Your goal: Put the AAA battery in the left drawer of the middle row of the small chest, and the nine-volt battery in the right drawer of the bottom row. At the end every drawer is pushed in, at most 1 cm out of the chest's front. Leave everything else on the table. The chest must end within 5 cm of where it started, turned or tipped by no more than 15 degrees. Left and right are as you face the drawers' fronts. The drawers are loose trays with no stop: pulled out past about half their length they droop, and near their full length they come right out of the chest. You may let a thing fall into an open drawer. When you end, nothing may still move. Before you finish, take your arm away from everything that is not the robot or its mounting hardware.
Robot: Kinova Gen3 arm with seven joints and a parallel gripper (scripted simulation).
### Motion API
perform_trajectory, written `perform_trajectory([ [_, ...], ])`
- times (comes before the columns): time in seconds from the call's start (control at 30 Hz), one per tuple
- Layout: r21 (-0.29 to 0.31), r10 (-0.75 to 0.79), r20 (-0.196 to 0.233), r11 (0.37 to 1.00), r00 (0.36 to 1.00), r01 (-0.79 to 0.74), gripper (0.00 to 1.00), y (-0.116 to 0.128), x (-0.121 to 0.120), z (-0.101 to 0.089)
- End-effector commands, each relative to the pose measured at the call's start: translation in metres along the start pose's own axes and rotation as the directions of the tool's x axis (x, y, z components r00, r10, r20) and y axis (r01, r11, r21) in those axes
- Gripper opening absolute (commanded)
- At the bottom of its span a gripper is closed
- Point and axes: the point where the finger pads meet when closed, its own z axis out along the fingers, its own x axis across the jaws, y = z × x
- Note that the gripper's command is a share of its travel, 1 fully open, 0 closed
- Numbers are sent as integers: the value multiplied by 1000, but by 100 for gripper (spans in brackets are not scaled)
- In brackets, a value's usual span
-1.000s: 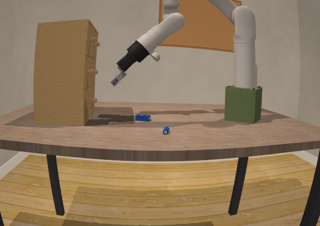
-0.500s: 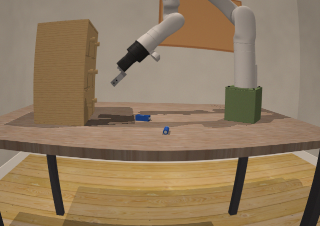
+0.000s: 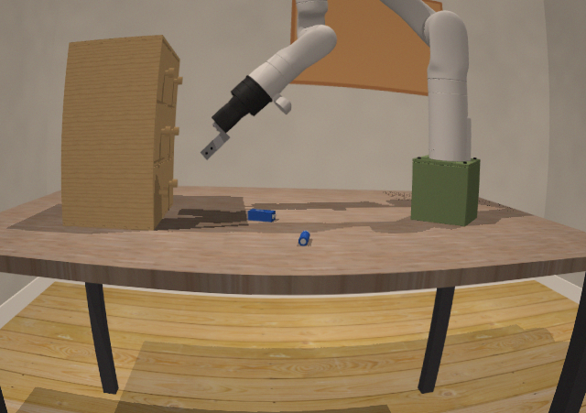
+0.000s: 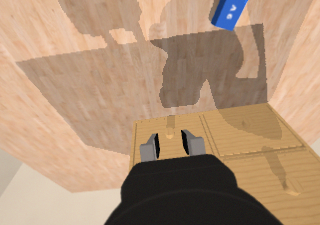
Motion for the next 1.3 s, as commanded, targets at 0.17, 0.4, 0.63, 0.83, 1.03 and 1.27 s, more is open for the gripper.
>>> perform_trajectory([
  [0.17,3,-1,-1,1000,1000,1,67,-6,0,15],
  [0.4,3,-1,-1,1000,1000,1,67,-14,0,40],
  [0.63,3,-1,-1,1000,1000,1,67,-19,0,58],
  [0.83,3,-1,-1,1000,1000,1,67,-21,1,65],
  [1.03,3,-1,-1,1000,1000,1,67,-21,1,66],
  [1.27,3,-1,-1,1000,1000,1,67,-21,1,66],
])
